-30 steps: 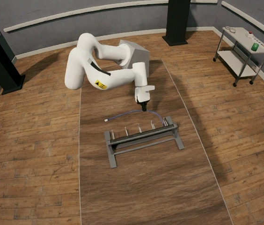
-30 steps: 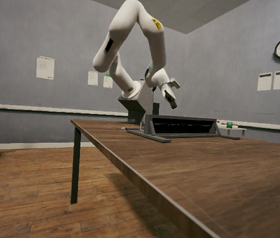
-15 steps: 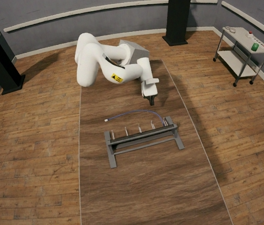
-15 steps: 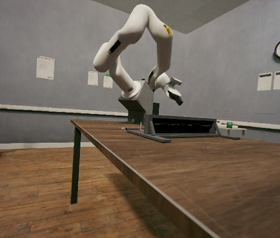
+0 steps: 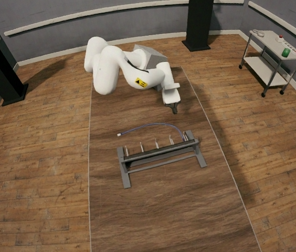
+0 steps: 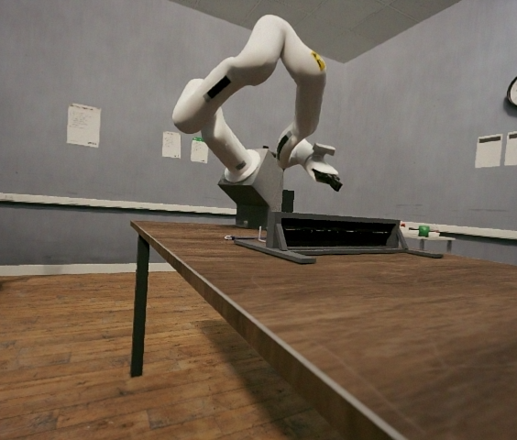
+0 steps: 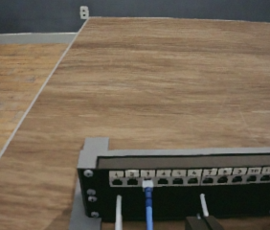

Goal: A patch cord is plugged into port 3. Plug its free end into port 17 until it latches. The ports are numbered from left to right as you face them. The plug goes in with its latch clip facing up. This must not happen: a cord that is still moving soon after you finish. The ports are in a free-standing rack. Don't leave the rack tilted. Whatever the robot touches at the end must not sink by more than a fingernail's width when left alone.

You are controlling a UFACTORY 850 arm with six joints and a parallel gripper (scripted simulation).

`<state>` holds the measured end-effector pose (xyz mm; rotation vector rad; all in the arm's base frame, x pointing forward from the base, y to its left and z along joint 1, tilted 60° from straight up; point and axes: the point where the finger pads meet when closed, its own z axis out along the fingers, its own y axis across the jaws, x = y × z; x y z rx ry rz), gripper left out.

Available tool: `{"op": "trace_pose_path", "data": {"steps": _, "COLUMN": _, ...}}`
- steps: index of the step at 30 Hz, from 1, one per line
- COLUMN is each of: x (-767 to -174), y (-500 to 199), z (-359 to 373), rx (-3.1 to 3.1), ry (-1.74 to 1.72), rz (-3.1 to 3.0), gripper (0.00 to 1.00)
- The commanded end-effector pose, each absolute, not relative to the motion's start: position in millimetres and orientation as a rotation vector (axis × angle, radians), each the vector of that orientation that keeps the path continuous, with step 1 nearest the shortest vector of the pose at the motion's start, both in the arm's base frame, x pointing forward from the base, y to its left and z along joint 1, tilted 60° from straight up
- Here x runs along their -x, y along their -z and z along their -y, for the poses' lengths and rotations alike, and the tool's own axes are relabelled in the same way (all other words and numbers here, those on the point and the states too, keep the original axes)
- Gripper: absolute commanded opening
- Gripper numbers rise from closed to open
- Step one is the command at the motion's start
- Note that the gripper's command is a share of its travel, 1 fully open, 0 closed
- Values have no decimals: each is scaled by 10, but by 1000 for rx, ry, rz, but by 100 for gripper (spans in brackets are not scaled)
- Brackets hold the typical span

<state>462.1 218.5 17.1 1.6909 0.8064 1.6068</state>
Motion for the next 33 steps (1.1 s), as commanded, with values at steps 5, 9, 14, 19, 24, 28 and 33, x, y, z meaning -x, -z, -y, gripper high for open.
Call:
{"op": "trace_pose_path", "data": {"steps": 5, "x": -4702, "y": -163, "z": -2197, "rx": -1691, "ry": -1611, "rz": -799, "gripper": 0}}
{"op": "trace_pose_path", "data": {"steps": 9, "x": -4776, "y": -160, "z": -2196, "rx": -1691, "ry": -1611, "rz": -799, "gripper": 0}}
{"op": "trace_pose_path", "data": {"steps": 14, "x": -4896, "y": -155, "z": -2193, "rx": -1691, "ry": -1611, "rz": -799, "gripper": 0}}
{"op": "trace_pose_path", "data": {"steps": 19, "x": -5038, "y": -148, "z": -2191, "rx": -1691, "ry": -1611, "rz": -799, "gripper": 0}}
{"op": "trace_pose_path", "data": {"steps": 24, "x": -5115, "y": -145, "z": -2189, "rx": -1691, "ry": -1611, "rz": -799, "gripper": 0}}
{"op": "trace_pose_path", "data": {"steps": 28, "x": -5124, "y": -144, "z": -2189, "rx": -1691, "ry": -1611, "rz": -799, "gripper": 0}}
{"op": "trace_pose_path", "data": {"steps": 33, "x": -5125, "y": -144, "z": -2189, "rx": -1691, "ry": -1611, "rz": -799, "gripper": 0}}
